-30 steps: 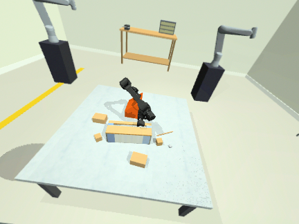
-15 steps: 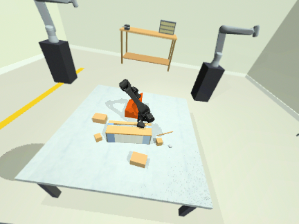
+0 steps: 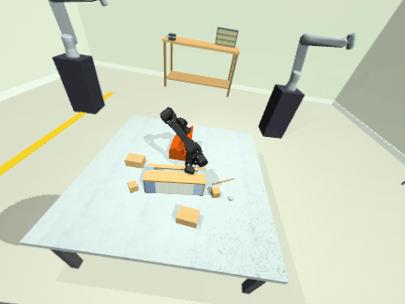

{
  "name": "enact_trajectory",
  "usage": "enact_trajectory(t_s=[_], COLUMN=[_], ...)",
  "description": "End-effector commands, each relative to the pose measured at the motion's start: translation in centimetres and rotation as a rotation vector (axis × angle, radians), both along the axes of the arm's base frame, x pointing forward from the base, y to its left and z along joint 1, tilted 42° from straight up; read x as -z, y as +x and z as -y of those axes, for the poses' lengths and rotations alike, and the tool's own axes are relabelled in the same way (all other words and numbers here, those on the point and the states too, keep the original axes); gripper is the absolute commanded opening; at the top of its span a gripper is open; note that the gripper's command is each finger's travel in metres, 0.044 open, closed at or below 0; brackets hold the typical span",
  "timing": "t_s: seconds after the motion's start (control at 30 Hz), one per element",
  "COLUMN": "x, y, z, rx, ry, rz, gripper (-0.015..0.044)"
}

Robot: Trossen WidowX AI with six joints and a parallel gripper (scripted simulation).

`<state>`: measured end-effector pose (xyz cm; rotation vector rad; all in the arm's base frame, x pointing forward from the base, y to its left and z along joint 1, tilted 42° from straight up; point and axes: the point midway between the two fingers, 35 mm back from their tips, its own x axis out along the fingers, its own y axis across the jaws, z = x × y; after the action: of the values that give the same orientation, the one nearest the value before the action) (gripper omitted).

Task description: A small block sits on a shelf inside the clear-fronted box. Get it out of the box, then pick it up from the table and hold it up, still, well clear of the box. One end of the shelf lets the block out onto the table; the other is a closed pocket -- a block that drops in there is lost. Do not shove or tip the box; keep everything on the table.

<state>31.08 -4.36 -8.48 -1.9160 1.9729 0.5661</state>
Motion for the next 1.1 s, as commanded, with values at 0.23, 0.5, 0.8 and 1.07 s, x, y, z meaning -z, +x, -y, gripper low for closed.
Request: enact_trajectory(t_s=[0.23,0.5,0.8,1.07], x=[-1.4,-2.3,-3.4,-4.3], y=[0.0,0.0,0.0,0.1], z=[1.8,3.0,4.2,5.3], rx=[0.001,0.001,0.001,0.001], ry=[-0.007,-0.008,-0.009,-0.01], rz=[-0.004,-0.005,-0.005,-0.005], gripper=[0.04,0.04,0.04,0.04])
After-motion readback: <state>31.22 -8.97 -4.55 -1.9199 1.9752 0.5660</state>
